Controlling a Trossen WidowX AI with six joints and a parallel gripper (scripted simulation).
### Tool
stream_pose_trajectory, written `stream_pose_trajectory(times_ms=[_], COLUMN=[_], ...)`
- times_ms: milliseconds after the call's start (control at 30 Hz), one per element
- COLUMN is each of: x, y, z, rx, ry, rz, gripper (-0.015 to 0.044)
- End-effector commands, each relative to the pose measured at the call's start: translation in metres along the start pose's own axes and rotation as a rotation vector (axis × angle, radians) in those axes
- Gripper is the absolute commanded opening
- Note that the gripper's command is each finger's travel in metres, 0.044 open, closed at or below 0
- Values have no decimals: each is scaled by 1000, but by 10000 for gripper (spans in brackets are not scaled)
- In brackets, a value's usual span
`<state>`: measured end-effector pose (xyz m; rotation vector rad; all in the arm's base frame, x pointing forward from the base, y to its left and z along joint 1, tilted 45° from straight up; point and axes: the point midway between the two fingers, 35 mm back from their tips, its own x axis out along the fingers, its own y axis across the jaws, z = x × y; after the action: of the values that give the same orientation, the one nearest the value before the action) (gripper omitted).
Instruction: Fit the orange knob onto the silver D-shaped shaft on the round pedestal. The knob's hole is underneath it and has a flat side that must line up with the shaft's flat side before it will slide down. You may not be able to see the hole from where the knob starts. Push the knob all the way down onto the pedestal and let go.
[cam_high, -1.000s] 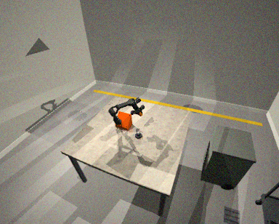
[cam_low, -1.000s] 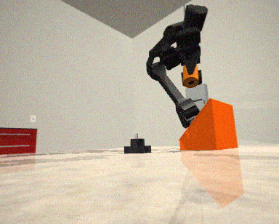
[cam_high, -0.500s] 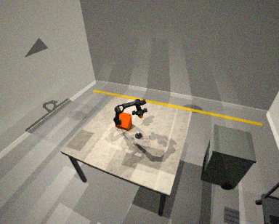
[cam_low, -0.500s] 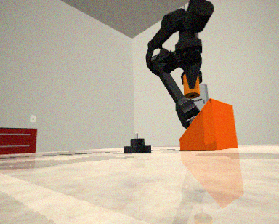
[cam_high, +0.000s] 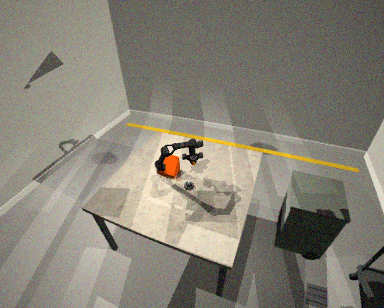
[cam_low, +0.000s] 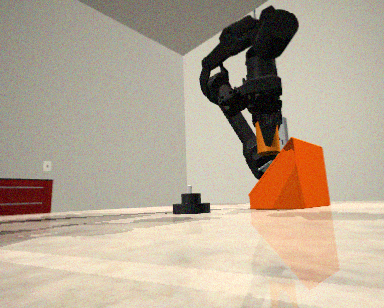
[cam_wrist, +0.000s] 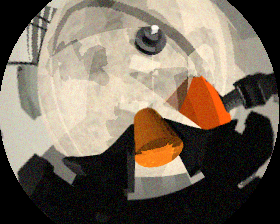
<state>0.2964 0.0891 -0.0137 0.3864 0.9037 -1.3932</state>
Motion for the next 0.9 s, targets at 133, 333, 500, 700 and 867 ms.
stream_pose_trajectory(times_ms=[133,333,500,700,867], x=[47,84,110,111,109], y=[4,5,5,3,4], z=[0,1,0,0,-1], rx=[-5,-2,1,1,7], ry=[-7,-8,-10,-10,-3], rz=[-17,-27,-36,-36,-39], gripper=[0,0,0,0,105])
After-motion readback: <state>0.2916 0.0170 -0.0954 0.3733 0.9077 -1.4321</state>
